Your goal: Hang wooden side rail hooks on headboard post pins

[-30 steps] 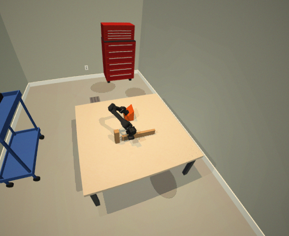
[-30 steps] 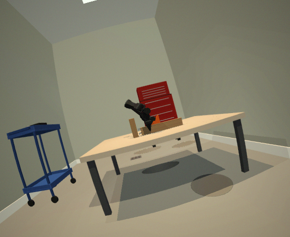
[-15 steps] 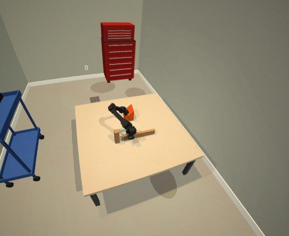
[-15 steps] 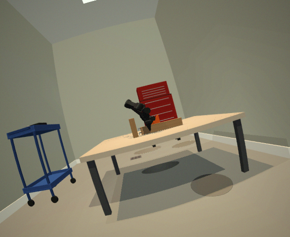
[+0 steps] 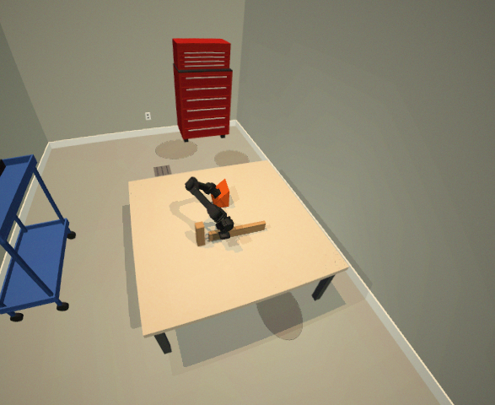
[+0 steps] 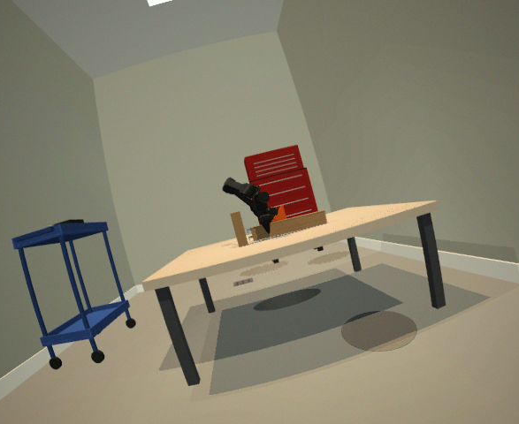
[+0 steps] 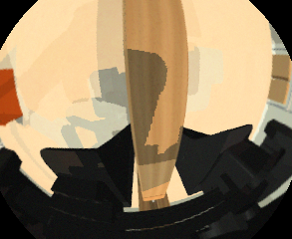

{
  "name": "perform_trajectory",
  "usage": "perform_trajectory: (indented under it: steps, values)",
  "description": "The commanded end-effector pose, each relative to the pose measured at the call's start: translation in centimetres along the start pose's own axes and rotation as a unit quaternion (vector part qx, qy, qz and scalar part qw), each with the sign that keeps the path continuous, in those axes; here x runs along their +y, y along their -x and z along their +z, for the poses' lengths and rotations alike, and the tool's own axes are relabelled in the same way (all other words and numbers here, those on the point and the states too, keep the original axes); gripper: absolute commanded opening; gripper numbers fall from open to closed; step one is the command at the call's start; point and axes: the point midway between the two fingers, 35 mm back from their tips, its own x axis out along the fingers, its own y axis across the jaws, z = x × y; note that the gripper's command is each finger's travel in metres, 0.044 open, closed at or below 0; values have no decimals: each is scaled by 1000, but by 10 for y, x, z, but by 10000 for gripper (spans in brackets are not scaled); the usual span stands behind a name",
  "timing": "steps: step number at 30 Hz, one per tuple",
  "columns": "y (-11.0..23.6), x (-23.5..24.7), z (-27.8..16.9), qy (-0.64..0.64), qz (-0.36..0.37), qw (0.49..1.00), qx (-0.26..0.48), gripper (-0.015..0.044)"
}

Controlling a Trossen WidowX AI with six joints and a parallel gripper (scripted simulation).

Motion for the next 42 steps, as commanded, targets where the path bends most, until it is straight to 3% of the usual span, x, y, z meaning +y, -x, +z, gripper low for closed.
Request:
perform_trajectory:
  steps: [1, 42]
  values:
    - [6, -2, 2, 0, -6, 1000, -5, 0]
    - [11, -2, 2, 0, -6, 1000, -5, 0]
